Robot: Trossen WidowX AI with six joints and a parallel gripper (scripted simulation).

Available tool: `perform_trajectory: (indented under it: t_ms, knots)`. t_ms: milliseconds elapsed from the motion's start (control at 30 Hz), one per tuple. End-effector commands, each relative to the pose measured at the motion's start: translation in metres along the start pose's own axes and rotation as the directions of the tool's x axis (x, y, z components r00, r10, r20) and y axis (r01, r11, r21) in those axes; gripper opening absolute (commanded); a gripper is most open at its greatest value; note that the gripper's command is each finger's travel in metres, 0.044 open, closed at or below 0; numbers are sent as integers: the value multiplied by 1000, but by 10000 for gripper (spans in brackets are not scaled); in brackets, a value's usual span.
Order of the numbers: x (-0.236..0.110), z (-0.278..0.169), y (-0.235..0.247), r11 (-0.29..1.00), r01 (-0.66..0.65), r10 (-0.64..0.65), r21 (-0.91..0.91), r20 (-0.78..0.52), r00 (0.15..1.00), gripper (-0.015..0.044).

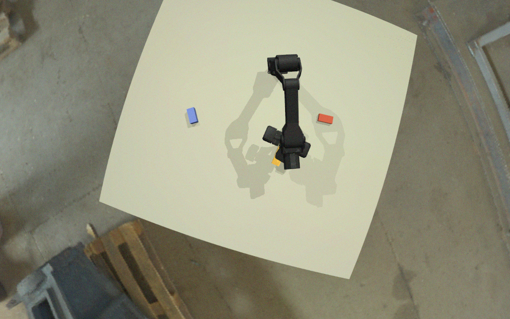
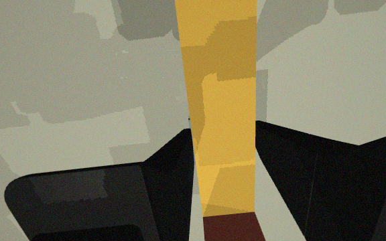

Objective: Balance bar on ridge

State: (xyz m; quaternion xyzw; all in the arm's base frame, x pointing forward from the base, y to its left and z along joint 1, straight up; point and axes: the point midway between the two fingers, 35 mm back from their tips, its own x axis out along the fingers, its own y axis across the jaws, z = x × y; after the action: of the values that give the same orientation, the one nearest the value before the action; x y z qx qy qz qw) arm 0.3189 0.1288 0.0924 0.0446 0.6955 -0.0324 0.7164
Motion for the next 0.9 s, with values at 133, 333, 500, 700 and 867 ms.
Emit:
perform_trajectory:
  t_ms: [133, 333, 500, 700, 867]
  knots:
    - [0, 0, 0, 1000, 0, 0, 0, -1, 1000, 185]
    - [0, 0, 0, 1000, 0, 0, 0, -1, 1000, 185]
    - [0, 0, 0, 1000, 0, 0, 0, -1, 1000, 264]
    - [0, 0, 0, 1000, 0, 0, 0, -1, 1000, 421]
    - [-8, 1, 1, 1000, 0, 0, 0, 0, 1000, 440]
